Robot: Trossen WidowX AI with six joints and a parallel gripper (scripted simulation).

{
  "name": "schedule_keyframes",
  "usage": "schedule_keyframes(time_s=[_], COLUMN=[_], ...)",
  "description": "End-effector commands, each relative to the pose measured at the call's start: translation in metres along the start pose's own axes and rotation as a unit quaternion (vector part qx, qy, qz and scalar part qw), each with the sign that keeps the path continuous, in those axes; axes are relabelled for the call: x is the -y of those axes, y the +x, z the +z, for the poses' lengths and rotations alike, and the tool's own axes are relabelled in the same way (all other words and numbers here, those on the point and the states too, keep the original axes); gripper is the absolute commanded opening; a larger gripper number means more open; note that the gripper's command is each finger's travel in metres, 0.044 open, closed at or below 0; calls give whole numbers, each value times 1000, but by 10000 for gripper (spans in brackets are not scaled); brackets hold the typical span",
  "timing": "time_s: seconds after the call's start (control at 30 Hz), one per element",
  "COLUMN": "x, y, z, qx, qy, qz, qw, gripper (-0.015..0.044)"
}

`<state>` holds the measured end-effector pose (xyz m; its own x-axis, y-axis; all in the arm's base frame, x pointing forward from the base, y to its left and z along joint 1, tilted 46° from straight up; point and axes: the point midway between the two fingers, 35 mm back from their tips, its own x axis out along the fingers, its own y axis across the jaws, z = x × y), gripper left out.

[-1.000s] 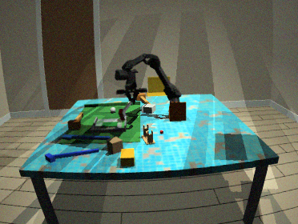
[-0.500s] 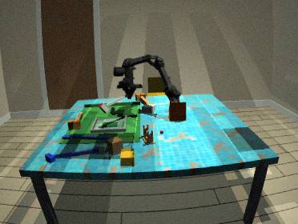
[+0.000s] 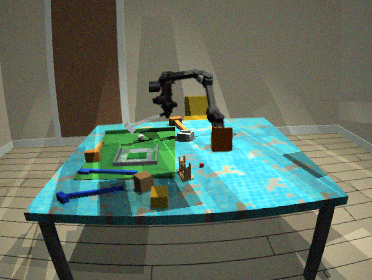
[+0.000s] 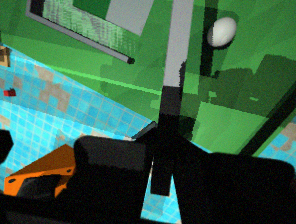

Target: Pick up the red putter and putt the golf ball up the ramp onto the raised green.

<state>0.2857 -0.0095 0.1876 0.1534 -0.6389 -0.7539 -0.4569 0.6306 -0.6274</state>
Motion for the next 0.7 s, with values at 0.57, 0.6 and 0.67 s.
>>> schedule_keyframes(time_s=[0.57, 0.6, 0.67], x=[57, 57, 58], y=[-1, 3, 10], z=[-67, -68, -68], qx=[-19, -18, -18], qy=[166, 166, 166], qz=[-41, -41, -41], qw=[985, 985, 985], gripper=[0, 0, 0])
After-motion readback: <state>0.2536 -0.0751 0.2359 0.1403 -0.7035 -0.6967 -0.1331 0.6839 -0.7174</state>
